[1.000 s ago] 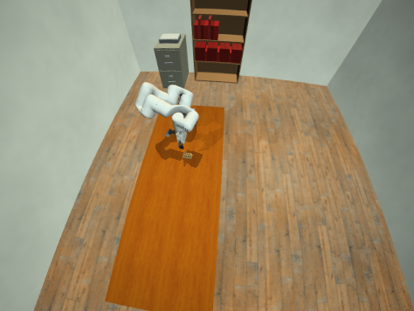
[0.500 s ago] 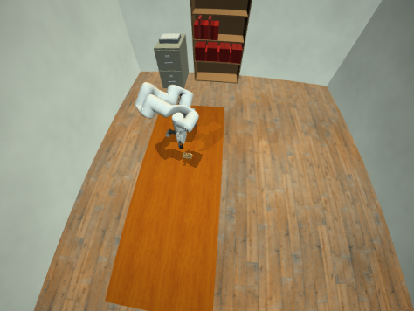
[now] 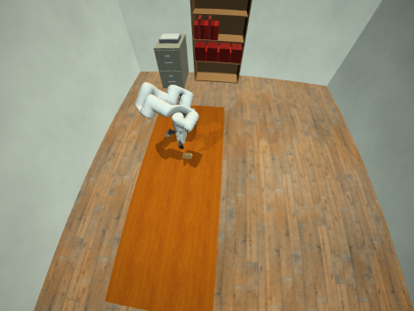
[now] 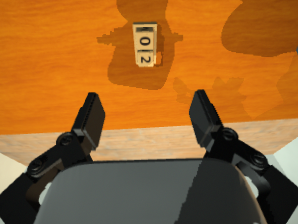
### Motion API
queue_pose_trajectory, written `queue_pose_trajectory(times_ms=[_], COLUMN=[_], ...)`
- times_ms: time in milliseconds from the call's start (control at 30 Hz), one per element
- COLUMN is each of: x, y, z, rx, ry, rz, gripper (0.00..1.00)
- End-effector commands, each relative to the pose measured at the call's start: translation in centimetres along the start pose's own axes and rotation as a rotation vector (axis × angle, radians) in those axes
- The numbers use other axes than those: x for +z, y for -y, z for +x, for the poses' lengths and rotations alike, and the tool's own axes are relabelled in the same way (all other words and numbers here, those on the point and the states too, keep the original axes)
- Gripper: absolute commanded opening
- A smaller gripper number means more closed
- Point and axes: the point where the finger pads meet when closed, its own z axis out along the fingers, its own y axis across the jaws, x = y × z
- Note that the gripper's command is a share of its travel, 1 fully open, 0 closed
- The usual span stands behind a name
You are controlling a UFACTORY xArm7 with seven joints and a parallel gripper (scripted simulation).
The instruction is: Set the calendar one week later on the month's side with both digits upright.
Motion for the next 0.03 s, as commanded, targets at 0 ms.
queue_pose_trajectory(times_ms=[0], x=[-0.06], y=[0.06], z=[-0.02], rx=[0.0], ry=[0.0], rz=[0.002], gripper=[1.0])
